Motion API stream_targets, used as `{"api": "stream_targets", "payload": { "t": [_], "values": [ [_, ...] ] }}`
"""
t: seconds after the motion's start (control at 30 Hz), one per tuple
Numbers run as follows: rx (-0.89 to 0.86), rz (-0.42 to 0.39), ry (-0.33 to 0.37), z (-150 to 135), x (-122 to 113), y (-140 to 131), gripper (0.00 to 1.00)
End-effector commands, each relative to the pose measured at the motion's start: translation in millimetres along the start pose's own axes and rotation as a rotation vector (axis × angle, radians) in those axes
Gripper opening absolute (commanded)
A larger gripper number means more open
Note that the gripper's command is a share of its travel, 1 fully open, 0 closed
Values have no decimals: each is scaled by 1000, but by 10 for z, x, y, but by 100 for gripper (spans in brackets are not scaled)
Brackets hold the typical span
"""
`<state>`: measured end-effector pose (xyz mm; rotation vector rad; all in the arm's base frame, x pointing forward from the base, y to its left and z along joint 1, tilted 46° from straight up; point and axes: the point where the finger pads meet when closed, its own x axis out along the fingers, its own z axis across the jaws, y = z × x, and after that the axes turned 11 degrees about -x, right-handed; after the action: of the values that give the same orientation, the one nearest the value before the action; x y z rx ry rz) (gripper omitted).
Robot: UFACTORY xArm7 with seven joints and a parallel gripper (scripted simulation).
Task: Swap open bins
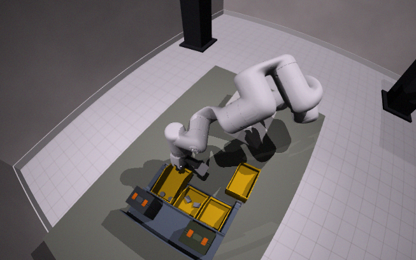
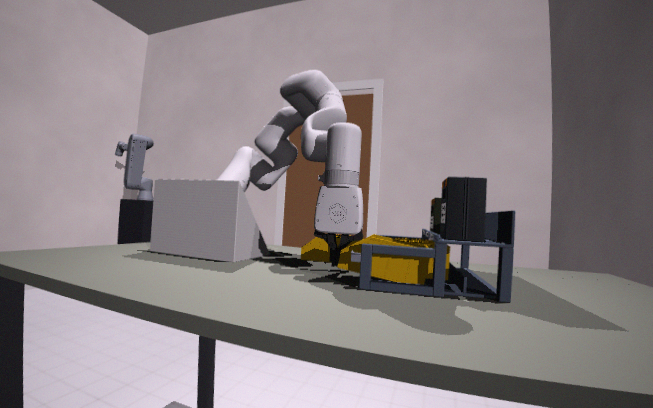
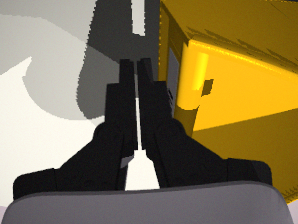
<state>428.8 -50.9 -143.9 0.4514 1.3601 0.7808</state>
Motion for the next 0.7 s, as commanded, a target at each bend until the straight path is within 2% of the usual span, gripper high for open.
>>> {"api": "stream_targets", "payload": {
  "t": [0.0, 0.67],
  "values": [
    [0, -4, -3, 8, -22, -17, 0],
    [0, -4, -3, 68, -22, -28, 0]
  ]
}}
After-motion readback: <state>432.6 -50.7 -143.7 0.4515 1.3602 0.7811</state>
